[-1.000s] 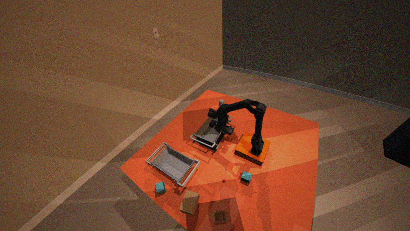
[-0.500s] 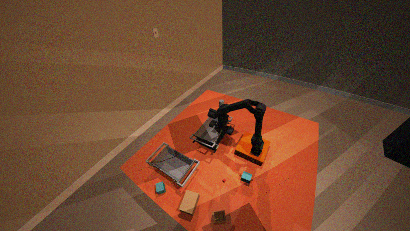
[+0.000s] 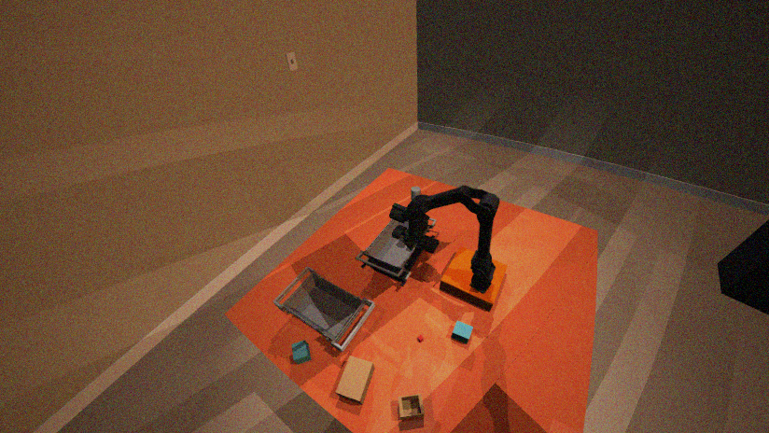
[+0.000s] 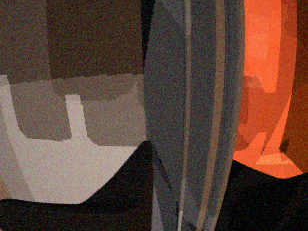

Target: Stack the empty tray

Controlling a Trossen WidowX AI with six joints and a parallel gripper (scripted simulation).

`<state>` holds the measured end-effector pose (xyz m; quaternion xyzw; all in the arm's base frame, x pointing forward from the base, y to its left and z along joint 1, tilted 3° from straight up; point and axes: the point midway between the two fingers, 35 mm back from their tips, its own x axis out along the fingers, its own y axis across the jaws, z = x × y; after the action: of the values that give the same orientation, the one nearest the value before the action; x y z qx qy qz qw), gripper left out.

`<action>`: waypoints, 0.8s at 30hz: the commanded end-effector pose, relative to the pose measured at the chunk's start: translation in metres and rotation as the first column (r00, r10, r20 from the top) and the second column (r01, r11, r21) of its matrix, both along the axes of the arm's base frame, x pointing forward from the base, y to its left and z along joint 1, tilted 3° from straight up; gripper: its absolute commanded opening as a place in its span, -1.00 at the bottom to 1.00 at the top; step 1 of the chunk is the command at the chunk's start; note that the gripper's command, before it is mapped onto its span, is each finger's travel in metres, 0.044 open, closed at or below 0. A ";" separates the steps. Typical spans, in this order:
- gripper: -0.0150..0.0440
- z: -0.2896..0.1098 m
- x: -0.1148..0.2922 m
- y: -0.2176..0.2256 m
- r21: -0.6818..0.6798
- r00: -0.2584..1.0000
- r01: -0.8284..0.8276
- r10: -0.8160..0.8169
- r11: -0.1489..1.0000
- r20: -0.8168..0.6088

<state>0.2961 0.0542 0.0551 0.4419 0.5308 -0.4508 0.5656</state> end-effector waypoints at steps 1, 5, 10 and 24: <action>-0.49 -0.005 -0.007 -0.002 -0.007 0.999 -0.004 0.004 1.000 -0.031; -0.49 -0.005 -0.007 -0.002 -0.007 0.999 -0.004 0.004 1.000 -0.031; -0.49 -0.005 -0.007 -0.002 -0.007 0.999 -0.004 0.004 1.000 -0.031; -0.29 -0.005 -0.007 -0.002 -0.007 0.999 -0.004 0.004 1.000 -0.031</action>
<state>0.2961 0.0542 0.0550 0.4418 0.5308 -0.4508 0.5655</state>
